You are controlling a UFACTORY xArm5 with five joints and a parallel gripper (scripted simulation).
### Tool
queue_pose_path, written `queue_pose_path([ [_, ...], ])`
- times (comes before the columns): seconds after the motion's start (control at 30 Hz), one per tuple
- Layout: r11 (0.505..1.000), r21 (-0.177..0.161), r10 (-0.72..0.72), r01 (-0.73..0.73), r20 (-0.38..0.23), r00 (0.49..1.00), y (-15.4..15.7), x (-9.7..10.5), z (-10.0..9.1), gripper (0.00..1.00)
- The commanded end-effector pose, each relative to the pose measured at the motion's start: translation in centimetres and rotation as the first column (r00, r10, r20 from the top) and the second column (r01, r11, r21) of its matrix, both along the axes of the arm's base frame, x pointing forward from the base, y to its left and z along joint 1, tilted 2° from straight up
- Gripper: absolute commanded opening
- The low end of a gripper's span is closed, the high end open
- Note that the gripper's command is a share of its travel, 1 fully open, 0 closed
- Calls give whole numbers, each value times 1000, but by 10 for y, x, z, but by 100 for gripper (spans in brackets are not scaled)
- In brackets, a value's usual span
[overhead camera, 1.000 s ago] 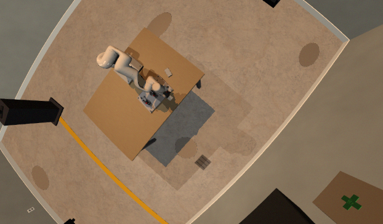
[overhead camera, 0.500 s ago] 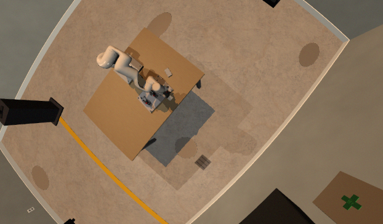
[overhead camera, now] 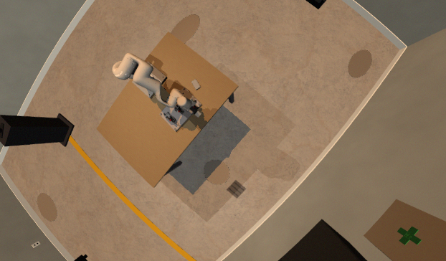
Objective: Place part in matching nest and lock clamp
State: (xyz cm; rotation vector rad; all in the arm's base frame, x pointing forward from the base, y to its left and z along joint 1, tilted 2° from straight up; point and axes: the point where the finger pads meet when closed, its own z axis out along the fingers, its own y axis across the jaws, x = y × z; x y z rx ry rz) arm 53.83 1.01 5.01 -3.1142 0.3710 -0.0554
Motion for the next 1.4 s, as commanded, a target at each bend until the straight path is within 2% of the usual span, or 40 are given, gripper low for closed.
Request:
queue_pose_path([
  [0.0, 1000, 0, 0, 0, 4, 1000, 0, 1, 3, 0],
  [0.53, 1000, 0, 0, 0, 4, 1000, 1, -5, 13, 0],
  [1.37, 1000, 1, 0, 0, 4, 1000, 7, -26, 29, 0],
])
